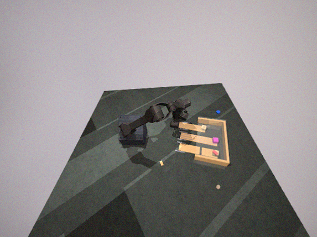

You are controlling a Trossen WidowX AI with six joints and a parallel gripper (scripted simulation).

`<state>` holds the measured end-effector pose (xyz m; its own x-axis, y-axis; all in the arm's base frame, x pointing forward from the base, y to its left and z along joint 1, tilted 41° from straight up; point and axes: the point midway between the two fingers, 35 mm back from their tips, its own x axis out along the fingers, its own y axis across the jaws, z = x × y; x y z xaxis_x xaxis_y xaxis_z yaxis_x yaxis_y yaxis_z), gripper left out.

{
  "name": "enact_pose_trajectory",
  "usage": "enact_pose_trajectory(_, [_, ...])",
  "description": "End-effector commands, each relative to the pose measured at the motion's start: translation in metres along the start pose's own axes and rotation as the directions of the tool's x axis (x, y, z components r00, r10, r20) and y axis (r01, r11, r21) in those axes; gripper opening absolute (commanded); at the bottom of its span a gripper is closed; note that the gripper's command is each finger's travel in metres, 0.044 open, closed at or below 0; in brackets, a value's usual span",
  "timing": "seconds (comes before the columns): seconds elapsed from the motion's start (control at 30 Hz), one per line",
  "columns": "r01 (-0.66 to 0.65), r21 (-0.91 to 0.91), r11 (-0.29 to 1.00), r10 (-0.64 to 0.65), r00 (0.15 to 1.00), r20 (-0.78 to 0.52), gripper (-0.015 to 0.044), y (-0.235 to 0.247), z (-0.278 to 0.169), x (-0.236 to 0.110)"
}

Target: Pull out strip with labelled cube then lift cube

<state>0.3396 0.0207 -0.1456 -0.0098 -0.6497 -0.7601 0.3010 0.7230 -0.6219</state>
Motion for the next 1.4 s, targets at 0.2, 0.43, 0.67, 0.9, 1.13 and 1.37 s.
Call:
enact_pose_trajectory(0.2, [0.008, -0.01, 1.0, -0.008, 1.0, -0.029, 0.0, -0.003, -0.025, 0.006])
enact_pose_trajectory(0.43, [0.007, -0.01, 1.0, -0.008, 1.0, -0.03, 0.0, -0.003, -0.034, 0.006])
enact_pose_trajectory(0.67, [0.007, -0.01, 1.0, -0.008, 1.0, -0.03, 0.0, -0.003, -0.044, 0.006])
enact_pose_trajectory(0.9, [0.007, -0.011, 1.0, -0.007, 0.999, -0.031, 0.0, -0.003, -0.054, 0.005])
enact_pose_trajectory(1.13, [0.007, -0.011, 1.0, -0.007, 0.999, -0.031, 0.0, -0.003, -0.063, 0.005])
enact_pose_trajectory(1.37, [0.007, -0.012, 1.0, -0.007, 0.999, -0.032, 0.0, -0.003, -0.073, 0.005])
